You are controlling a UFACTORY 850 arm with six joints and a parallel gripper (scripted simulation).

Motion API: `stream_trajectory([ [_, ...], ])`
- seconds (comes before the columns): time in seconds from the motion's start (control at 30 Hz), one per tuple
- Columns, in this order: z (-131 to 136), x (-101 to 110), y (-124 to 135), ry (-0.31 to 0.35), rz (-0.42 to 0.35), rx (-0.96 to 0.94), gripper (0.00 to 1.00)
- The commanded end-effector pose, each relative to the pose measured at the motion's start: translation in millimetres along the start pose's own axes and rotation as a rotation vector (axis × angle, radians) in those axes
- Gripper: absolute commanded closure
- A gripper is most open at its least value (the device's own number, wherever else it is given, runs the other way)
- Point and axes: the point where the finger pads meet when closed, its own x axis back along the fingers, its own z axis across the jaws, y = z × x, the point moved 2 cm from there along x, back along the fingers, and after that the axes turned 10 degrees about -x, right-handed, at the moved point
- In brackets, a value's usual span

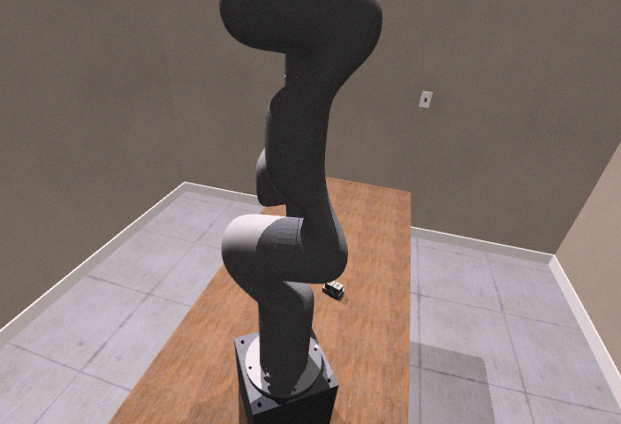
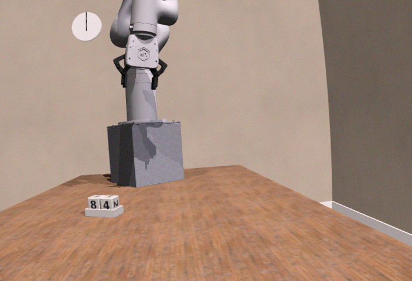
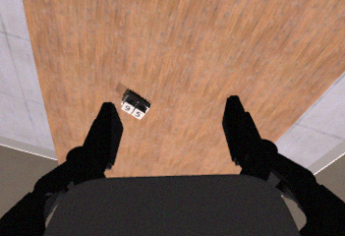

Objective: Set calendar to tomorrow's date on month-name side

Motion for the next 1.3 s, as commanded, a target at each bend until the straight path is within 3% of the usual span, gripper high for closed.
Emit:
stream_trajectory([
  [0.0,0,0,1,0.0,-0.001,0.0,0.0],
  [0.6,0,0,4,0.002,-0.002,-0.008,0.0],
  [0.67,-3,-4,23,0.013,-0.005,-0.051,0.0],
  [0.73,-10,-16,61,0.034,-0.013,-0.141,0.0],
  [0.77,-10,-16,61,0.034,-0.013,-0.141,0.0],
  [0.8,-17,-26,85,0.047,-0.018,-0.201,0.0],
  [0.83,-17,-26,85,0.047,-0.018,-0.201,0.0],
  [0.87,-25,-40,111,0.061,-0.025,-0.267,0.0],
  [0.93,-25,-40,112,0.061,-0.025,-0.267,0.0],
  [0.97,-35,-57,138,0.074,-0.031,-0.338,0.0],
  [1.1,-35,-57,138,0.074,-0.031,-0.338,0.0],
  [1.13,-47,-76,163,0.087,-0.038,-0.408,0.0],
  [1.17,-47,-76,163,0.087,-0.038,-0.408,0.0],
  [1.2,-58,-96,184,0.099,-0.045,-0.476,0.0],
  [1.27,-59,-97,185,0.099,-0.045,-0.476,0.0],
])
